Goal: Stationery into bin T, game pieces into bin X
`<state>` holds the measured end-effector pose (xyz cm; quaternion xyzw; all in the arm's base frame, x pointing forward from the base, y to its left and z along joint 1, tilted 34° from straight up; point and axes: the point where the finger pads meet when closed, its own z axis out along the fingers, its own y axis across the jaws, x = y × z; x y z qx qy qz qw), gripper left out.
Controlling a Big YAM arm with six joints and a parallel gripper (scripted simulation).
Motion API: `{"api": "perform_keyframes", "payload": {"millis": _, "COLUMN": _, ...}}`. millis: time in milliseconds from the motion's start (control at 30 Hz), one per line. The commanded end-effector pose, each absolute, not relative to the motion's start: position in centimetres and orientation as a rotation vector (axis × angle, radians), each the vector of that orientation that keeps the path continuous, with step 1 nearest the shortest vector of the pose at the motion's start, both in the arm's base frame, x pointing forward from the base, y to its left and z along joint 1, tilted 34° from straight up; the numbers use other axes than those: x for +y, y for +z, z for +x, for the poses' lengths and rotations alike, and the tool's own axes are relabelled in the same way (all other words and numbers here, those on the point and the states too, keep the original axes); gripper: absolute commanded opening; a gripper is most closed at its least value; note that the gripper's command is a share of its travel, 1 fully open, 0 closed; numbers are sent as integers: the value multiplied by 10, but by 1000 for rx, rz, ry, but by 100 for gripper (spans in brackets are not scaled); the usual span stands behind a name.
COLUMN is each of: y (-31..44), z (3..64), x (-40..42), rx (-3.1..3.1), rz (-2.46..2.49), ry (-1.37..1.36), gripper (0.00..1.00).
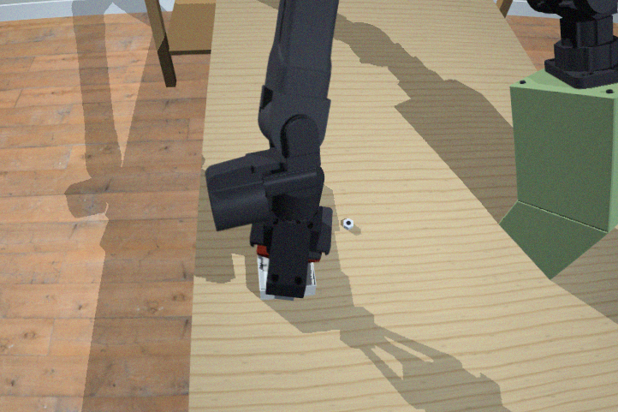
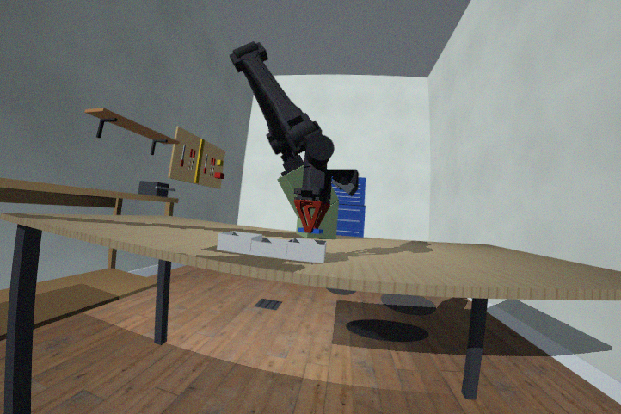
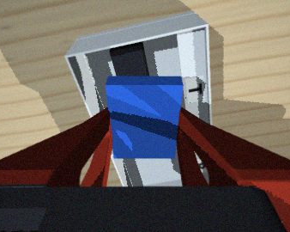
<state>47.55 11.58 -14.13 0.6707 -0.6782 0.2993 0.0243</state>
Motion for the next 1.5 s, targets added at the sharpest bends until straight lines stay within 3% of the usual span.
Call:
{"api": "perform_keyframes", "payload": {"millis": 0, "y": -140, "z": 480, "x": 110, "rx": -2284, "rz": 1923, "ry": 943, "gripper": 33}}
{"api": "perform_keyframes", "payload": {"millis": 1467, "y": -139, "z": 479, "x": 129, "rx": -3348, "rz": 314, "ry": 881, "gripper": 33}}
